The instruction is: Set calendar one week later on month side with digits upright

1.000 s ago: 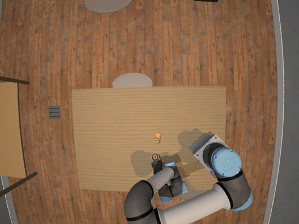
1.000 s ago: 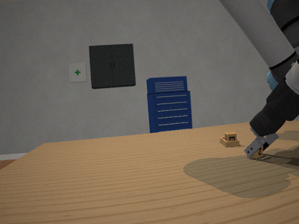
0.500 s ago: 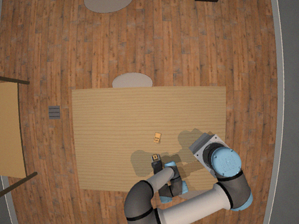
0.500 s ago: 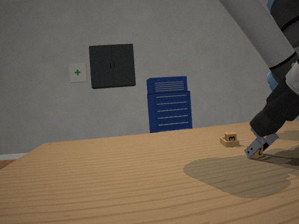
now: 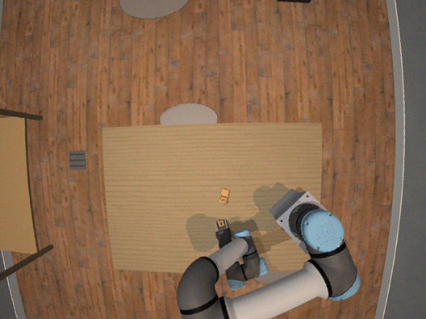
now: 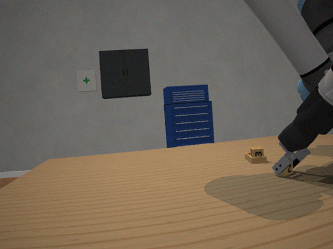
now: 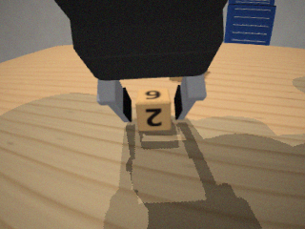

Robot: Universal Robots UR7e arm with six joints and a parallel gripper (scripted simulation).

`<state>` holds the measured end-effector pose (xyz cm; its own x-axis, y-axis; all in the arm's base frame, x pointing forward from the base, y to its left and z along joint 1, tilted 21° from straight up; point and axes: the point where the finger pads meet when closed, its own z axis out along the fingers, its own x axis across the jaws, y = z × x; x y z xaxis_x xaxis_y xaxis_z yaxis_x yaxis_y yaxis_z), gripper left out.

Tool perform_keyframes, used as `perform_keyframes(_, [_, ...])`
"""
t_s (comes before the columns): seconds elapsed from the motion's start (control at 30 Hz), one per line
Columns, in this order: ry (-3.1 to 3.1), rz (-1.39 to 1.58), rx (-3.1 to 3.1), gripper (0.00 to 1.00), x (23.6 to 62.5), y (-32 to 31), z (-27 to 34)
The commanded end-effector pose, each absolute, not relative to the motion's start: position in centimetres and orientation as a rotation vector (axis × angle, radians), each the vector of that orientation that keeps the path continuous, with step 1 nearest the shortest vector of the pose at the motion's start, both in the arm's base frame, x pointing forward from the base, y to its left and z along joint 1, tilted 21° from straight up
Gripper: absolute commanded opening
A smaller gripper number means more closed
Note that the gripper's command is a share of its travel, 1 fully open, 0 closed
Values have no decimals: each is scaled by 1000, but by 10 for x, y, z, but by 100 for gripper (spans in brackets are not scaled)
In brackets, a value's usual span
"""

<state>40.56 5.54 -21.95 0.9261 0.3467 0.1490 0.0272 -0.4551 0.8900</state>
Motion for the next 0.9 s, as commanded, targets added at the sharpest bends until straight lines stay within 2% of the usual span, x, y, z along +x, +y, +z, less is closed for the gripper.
perform_keyframes(0.0, [266, 378, 2020, 87, 407, 55, -220])
perform_keyframes(0.2, [266, 378, 2020, 87, 407, 55, -220])
perform_keyframes(0.23, [266, 378, 2020, 57, 407, 55, -220])
perform_keyframes(0.87, [266, 378, 2020, 57, 407, 55, -220])
